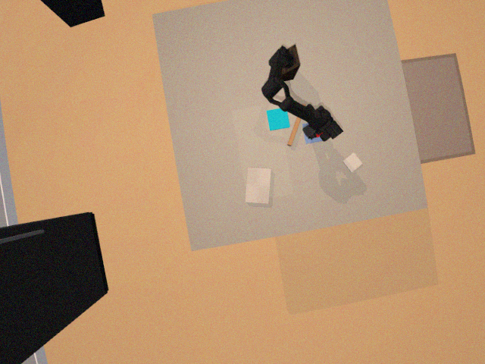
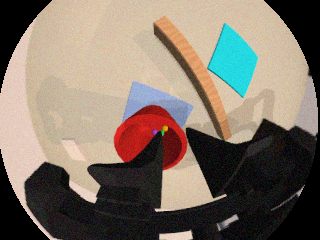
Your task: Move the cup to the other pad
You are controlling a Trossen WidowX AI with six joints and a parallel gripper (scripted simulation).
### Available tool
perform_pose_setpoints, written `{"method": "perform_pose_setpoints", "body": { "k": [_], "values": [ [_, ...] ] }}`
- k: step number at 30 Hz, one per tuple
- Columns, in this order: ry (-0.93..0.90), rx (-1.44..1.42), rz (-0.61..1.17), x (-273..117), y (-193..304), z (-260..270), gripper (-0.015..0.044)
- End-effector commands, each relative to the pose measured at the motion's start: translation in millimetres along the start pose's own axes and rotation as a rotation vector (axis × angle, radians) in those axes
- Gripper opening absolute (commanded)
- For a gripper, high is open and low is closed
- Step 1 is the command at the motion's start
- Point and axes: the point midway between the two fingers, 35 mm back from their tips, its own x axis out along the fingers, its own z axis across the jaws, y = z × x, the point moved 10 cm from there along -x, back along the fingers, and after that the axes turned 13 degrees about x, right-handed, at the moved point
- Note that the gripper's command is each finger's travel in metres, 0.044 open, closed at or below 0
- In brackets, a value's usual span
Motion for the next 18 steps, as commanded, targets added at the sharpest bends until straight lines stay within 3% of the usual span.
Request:
{"method": "perform_pose_setpoints", "body": {
  "k": [1, 11, 15, 18],
  "values": [
    [0.01, -0.01, -0.005, 9.8, 0.9, -2.9, 0.0148],
    [0.01, -0.01, -0.006, 13.6, 0.8, -3.3, 0.0148],
    [0.007, -0.003, -0.002, 11.8, 0.4, -1.9, 0.0043],
    [0.007, -0.003, -0.002, 11.8, 0.4, -1.9, 0.0023]
  ]
}}
